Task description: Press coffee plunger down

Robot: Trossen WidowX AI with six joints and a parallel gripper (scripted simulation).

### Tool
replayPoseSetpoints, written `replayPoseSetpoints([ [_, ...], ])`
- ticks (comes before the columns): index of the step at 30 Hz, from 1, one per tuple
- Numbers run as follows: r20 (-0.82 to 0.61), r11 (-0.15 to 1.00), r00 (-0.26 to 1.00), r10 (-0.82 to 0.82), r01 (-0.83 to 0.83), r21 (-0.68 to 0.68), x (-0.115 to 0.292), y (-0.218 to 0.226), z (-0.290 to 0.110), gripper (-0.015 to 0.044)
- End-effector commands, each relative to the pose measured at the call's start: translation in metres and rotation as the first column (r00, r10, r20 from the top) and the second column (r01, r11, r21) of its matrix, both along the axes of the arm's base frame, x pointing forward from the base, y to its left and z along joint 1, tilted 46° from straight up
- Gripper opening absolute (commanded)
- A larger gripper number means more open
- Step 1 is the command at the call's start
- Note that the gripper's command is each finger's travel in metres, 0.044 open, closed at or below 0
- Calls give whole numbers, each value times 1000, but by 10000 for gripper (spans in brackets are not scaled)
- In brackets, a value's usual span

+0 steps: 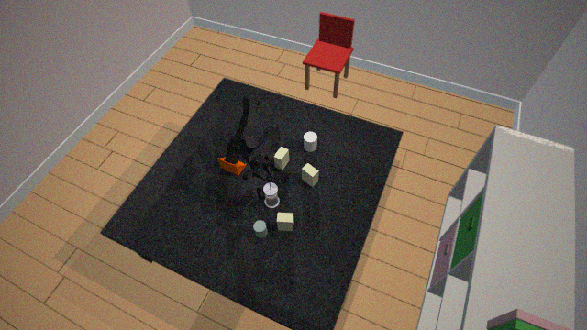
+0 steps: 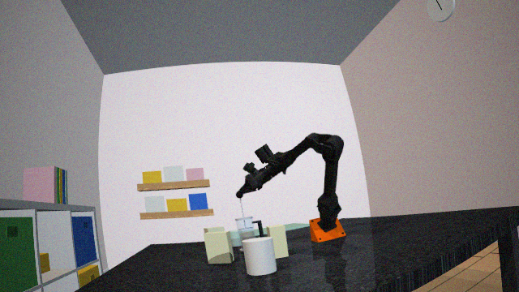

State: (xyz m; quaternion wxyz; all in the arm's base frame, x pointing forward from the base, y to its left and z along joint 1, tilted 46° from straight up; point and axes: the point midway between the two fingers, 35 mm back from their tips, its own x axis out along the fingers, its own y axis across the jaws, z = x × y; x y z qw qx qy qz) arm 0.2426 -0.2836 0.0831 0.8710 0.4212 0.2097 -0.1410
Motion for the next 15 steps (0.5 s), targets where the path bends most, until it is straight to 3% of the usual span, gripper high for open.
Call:
replayPoseSetpoints([
  [1,-25,999,1000,17,-16,44,3,16,-19,125],
  [15,-24,999,1000,16,-15,44,10,31,-35,125],
])
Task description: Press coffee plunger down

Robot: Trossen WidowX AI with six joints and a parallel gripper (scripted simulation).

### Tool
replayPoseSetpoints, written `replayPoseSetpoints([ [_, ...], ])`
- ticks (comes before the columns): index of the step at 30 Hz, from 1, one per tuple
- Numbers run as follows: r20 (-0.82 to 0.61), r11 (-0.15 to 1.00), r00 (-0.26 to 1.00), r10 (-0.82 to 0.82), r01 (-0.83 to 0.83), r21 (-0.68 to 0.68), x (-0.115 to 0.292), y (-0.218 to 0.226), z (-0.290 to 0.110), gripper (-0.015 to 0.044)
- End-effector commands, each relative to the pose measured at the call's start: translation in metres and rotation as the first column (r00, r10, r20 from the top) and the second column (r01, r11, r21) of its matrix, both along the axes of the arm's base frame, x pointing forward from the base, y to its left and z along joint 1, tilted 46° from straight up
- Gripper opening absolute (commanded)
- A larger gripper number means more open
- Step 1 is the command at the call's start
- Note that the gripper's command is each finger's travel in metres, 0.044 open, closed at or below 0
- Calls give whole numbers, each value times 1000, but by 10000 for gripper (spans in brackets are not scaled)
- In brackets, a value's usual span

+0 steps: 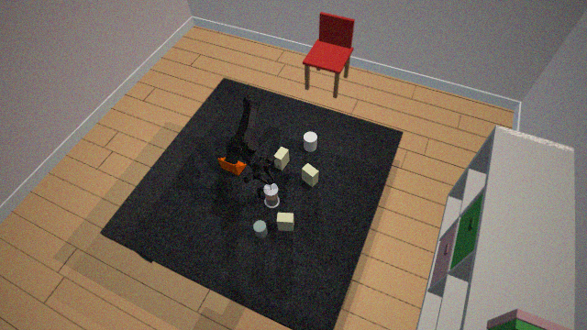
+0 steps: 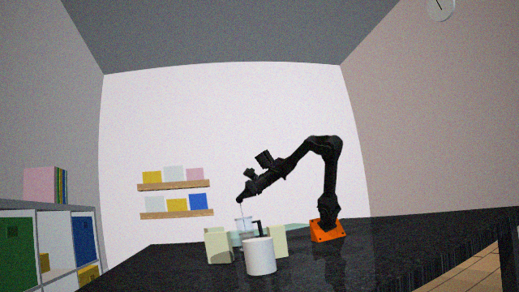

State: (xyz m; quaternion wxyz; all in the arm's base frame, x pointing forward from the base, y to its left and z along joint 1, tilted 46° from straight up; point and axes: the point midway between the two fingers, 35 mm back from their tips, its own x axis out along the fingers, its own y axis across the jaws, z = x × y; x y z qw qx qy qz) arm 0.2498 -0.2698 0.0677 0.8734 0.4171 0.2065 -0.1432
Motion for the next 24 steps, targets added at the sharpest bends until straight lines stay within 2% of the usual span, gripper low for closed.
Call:
replayPoseSetpoints([
  [1,-27,998,999,21,-19,55,3,18,-21,125],
  [24,-21,998,1000,20,-18,56,16,33,-36,125],
])
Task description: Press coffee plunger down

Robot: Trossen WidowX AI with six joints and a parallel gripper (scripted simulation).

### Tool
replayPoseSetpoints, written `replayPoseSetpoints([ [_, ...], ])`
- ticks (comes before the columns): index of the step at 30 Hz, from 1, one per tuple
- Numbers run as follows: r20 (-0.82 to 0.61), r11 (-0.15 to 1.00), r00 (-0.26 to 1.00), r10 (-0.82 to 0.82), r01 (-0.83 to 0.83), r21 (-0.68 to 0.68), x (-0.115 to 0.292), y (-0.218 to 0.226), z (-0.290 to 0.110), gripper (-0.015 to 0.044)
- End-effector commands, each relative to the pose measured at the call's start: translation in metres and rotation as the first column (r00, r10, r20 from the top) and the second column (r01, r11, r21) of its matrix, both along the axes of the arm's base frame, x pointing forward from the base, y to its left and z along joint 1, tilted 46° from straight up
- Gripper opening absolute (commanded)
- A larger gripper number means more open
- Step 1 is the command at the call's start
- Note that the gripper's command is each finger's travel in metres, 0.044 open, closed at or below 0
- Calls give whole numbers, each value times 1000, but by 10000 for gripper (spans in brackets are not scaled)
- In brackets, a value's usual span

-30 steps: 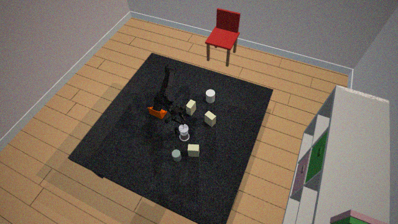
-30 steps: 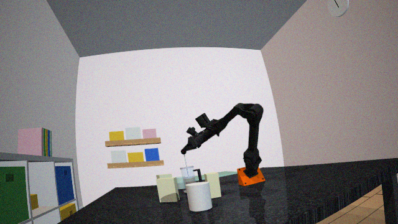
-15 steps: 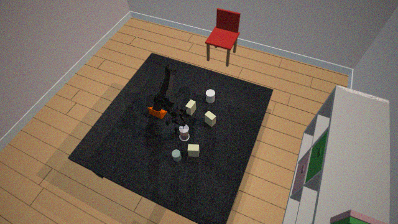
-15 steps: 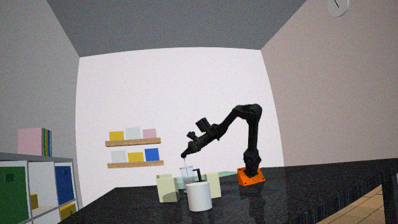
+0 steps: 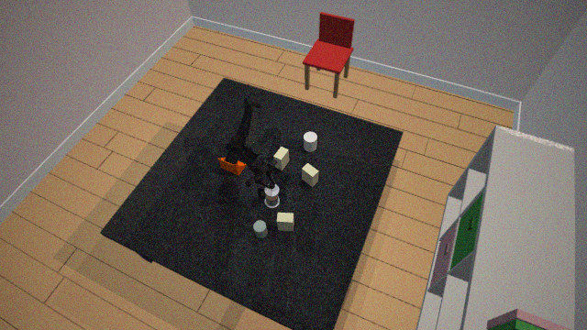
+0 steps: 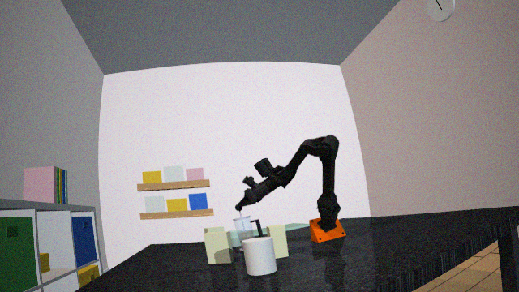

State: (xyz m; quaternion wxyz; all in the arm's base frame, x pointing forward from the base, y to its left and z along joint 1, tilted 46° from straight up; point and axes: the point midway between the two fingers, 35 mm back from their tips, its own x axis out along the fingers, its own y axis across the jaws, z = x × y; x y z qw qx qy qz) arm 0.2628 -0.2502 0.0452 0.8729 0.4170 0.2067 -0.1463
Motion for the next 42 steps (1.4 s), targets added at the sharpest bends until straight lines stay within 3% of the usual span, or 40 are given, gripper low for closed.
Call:
replayPoseSetpoints([
  [1,-18,998,1000,25,-24,57,3,13,-14,125],
  [42,-17,998,1000,25,-24,57,4,9,-15,125],
])
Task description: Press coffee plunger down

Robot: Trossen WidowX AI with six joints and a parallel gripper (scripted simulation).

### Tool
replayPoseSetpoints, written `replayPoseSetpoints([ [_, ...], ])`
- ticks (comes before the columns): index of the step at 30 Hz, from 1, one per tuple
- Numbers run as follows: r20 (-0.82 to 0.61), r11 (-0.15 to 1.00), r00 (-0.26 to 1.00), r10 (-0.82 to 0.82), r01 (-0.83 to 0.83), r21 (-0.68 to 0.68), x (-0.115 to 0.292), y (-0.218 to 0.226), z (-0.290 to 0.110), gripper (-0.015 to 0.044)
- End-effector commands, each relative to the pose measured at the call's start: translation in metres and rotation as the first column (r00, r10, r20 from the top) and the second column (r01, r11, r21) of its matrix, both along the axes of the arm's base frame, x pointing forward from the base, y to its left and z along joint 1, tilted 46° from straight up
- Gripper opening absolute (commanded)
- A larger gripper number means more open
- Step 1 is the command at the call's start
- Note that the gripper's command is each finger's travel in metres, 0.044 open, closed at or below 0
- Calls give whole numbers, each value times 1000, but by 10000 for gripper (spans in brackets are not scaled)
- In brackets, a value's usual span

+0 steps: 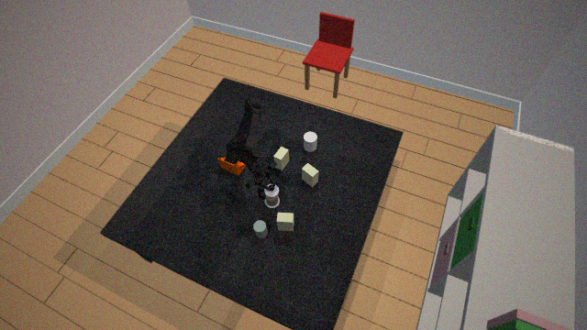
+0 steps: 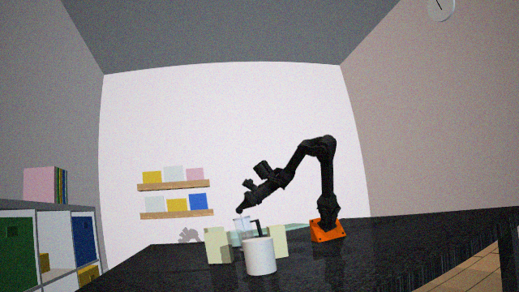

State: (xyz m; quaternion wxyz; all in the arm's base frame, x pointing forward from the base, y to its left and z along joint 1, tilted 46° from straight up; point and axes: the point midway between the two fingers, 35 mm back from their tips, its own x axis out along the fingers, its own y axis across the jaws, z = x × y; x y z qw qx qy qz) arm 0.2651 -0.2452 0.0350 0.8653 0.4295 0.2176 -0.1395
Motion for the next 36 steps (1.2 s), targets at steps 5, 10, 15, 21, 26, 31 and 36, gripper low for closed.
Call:
replayPoseSetpoints([
  [5,0,1000,1000,0,0,0,0,0,0,125],
  [10,0,1000,1000,0,0,0,0,0,0,152],
  [15,0,1000,1000,0,0,0,0,0,0,283],
  [21,0,1000,1000,0,0,0,0,0,0,440],
  [26,-2,1000,1000,1,-1,1,-2,-4,4,440],
  [31,-11,1000,1000,8,-8,13,-17,-30,34,440],
  [36,-9,1000,1000,10,-10,22,-31,-42,58,440],
])
